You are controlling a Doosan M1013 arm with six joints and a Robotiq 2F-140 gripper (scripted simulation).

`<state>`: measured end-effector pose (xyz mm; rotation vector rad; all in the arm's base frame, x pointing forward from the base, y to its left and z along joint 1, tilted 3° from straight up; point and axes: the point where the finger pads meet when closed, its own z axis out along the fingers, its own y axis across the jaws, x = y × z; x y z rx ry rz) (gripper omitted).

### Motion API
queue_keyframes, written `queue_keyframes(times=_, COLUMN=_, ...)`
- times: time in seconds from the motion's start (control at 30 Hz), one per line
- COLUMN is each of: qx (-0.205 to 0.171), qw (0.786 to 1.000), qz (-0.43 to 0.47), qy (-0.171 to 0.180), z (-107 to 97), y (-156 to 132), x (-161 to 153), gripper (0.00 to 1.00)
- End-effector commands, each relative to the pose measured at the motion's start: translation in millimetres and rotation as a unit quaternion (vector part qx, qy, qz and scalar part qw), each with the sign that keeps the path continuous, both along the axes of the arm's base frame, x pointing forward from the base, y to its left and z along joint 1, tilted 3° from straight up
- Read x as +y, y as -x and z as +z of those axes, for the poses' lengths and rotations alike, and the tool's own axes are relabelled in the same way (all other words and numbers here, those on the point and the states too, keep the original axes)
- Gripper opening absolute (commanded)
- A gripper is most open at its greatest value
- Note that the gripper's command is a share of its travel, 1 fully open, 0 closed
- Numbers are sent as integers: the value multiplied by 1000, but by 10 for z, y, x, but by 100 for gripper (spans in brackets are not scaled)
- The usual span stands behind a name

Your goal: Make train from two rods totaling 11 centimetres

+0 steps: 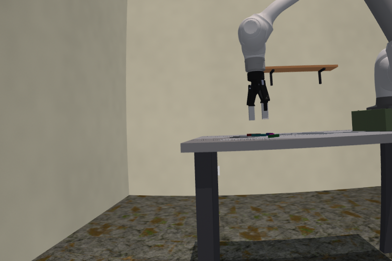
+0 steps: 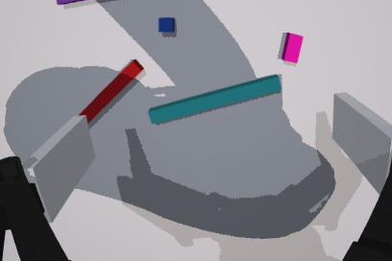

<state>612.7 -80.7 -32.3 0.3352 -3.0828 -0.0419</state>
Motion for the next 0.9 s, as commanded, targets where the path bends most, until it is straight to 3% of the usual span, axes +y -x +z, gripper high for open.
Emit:
queue_keyframes(times=0.0, qx=-5, qw=996, qz=83, qy=-9, z=2, y=4, x=103, gripper=100)
queue_keyframes(times=0.23, qx=-9, qw=972, qz=233, qy=-15, z=8, y=-9, x=286, gripper=100)
queue_keyframes(times=0.47, qx=-13, qw=924, qz=382, qy=-21, z=14, y=-17, x=474, gripper=100)
queue_keyframes(times=0.53, qx=-13, qw=924, qz=382, qy=-21, z=14, y=-17, x=474, gripper=100)
queue_keyframes(times=0.57, qx=-15, qw=902, qz=430, qy=-23, z=16, y=-18, x=537, gripper=100)
queue_keyframes(times=0.87, qx=-19, qw=799, qz=600, qy=-29, z=24, y=-18, x=776, gripper=100)
